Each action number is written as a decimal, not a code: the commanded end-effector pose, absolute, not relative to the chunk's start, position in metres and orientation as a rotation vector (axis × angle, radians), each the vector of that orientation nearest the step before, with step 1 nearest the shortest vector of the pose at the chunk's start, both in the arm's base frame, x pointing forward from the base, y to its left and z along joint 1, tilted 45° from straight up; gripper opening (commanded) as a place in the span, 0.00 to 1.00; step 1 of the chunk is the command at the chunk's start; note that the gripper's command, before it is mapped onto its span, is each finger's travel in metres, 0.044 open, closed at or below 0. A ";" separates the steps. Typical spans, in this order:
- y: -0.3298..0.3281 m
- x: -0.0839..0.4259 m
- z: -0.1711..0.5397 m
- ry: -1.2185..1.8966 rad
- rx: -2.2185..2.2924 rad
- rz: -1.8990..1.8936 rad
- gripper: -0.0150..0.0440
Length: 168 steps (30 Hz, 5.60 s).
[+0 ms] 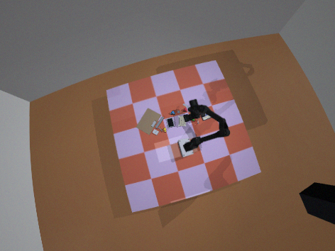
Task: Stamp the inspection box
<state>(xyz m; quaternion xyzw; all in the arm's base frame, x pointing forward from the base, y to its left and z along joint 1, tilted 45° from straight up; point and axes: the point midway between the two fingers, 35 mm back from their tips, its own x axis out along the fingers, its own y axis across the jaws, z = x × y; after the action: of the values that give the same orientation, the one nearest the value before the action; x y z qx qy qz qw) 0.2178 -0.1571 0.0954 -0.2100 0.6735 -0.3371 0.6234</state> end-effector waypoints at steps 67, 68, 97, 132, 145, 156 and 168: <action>-0.033 0.287 -0.006 1.541 -0.471 -0.760 0.25; -0.029 0.287 -0.010 1.540 -0.472 -0.761 0.25; -0.010 0.286 -0.049 1.537 -0.482 -0.775 0.25; -0.026 0.283 -0.065 1.537 -0.482 -0.775 0.25; -0.032 0.282 -0.071 1.537 -0.483 -0.776 0.25; -0.038 0.280 -0.076 1.537 -0.484 -0.777 0.25; -0.041 0.279 -0.079 1.535 -0.481 -0.781 0.25</action>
<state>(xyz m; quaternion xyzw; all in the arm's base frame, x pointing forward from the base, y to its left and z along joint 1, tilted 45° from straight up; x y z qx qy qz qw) 0.2793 -0.0397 -0.0784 -0.2078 0.6698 -0.3404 0.6264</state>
